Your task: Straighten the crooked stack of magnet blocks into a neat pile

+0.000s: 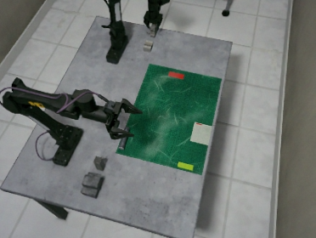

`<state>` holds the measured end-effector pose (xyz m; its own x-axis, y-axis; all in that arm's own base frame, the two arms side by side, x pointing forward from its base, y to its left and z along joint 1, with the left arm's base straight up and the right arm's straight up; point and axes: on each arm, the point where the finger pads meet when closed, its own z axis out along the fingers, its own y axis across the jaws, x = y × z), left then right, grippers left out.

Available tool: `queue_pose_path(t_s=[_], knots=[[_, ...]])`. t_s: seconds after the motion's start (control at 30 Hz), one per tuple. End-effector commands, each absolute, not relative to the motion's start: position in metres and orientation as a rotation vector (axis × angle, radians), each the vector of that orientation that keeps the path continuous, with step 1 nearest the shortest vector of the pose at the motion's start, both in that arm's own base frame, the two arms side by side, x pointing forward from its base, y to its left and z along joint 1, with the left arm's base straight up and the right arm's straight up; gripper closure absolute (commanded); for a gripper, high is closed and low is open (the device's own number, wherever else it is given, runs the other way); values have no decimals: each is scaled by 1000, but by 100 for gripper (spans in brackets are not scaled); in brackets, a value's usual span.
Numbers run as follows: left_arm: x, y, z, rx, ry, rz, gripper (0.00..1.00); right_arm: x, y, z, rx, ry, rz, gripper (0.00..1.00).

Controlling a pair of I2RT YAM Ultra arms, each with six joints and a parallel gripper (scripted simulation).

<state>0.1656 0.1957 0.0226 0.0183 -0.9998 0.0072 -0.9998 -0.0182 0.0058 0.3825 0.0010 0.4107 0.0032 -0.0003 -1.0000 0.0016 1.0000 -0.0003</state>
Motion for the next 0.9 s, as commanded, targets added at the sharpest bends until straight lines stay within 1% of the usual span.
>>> queue_pose_path(t_s=[0.0, 0.07, 0.33, 0.43, 0.47, 0.87], knots=[[164, 203, 49, 2274, -2194, -19, 38, 376, -3, 434, 6, 1523, -21, 0], [174, 205, 46, 2273, -2239, -21, 38, 376, -3, 434, 6, 1523, -21, 0], [164, 195, 37, 2261, -2204, -17, 38, 376, -3, 434, 6, 1523, -21, 0], [170, 206, 47, 2289, -2227, -22, 38, 376, -3, 434, 6, 1523, -21, 0], [169, 206, 46, 2295, -2221, -22, 68, 376, -3, 434, 6, 1523, -21, 0], [169, 206, 46, 2294, -2221, -22, 68, 376, -3, 434, 6, 1523, -21, 0]])
